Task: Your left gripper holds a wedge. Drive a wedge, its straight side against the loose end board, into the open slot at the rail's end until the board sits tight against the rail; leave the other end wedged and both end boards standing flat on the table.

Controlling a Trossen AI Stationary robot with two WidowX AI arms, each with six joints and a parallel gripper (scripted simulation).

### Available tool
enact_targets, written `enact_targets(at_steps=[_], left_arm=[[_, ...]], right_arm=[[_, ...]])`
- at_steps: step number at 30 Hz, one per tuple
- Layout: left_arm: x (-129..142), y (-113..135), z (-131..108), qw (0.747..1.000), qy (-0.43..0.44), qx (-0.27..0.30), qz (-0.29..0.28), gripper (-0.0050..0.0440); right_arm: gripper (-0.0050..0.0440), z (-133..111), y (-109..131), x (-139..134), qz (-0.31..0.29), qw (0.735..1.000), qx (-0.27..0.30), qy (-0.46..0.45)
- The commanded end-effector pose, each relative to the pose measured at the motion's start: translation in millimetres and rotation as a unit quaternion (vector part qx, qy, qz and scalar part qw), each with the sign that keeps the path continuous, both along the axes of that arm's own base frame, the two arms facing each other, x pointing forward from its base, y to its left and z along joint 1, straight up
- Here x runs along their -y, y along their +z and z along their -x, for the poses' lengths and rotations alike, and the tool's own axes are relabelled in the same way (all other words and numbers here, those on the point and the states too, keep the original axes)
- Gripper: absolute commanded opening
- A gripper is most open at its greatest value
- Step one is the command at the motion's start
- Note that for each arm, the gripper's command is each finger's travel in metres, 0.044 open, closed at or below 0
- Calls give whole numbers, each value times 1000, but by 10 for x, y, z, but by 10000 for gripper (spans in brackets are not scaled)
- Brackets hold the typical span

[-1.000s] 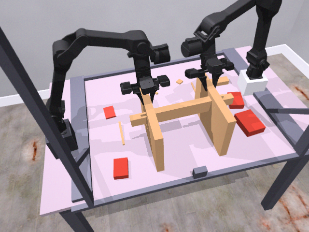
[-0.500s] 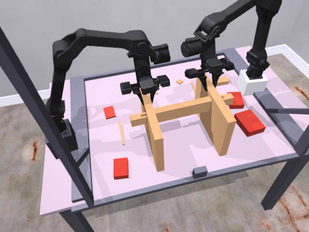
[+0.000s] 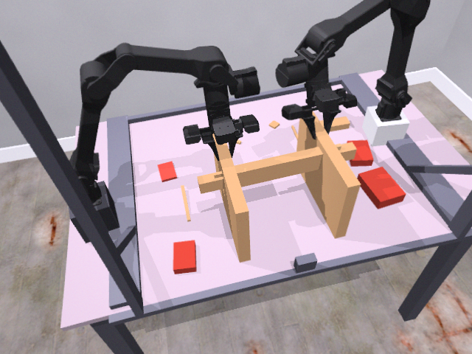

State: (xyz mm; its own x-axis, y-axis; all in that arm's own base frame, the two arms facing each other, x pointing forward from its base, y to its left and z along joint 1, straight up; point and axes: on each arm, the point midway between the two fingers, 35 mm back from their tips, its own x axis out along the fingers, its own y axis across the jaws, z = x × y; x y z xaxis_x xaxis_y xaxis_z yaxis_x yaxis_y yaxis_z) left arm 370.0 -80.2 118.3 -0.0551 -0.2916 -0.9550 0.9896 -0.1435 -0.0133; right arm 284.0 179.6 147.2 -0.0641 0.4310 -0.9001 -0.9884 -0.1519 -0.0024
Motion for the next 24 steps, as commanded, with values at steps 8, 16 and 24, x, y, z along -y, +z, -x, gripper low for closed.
enact_targets(at_steps=[8,16,24], left_arm=[[4,92,-69,1000,1,24,2,-50],[5,94,-71,1000,1,24,3,-50],[5,99,-75,1000,1,25,3,-50]], right_arm=[[-50,-505,264,58,-12,996,88,-26],[-50,-500,261,56,-12,996,87,-26],[-50,-500,260,49,-13,996,86,-26]])
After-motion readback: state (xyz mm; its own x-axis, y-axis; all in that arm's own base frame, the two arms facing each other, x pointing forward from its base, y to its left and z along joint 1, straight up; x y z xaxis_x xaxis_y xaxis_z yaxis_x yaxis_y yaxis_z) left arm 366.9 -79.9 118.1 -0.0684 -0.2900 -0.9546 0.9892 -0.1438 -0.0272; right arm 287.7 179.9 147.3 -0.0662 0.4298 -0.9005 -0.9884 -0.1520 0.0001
